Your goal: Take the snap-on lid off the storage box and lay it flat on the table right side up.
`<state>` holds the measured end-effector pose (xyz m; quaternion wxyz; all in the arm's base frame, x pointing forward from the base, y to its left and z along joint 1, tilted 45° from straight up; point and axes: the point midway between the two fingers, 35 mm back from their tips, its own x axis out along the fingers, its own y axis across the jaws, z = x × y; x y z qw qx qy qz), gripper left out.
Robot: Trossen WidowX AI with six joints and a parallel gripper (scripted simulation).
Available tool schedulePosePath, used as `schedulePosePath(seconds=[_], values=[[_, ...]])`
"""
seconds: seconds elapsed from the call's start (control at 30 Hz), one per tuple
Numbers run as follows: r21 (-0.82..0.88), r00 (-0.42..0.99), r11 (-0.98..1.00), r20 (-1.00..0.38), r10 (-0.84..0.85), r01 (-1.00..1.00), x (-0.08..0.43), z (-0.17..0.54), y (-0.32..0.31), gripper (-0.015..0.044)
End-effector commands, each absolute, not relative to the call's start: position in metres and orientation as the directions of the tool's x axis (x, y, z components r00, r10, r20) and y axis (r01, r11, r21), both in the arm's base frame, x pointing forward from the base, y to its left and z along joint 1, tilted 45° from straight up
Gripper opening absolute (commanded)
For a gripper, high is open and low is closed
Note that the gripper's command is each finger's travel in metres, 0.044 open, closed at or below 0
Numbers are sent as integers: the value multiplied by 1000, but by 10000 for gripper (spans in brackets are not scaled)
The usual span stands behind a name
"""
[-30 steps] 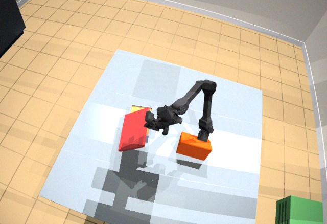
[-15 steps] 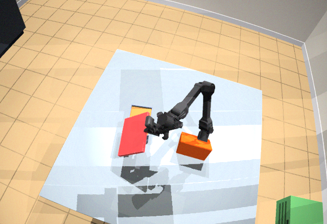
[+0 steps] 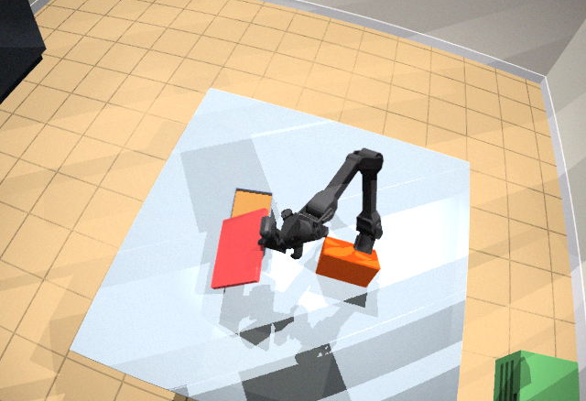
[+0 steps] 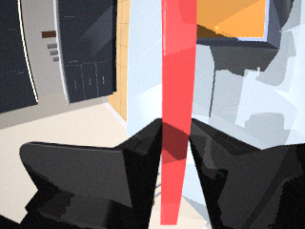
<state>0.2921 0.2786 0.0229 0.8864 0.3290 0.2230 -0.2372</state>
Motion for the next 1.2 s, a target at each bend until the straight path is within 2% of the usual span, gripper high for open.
schedulePosePath(seconds=[0.0, 1.17], values=[[485, 794, 671, -545, -270, 561, 289, 19, 287, 0], [488, 793, 668, -547, -267, 562, 263, -27, 333, 0]])
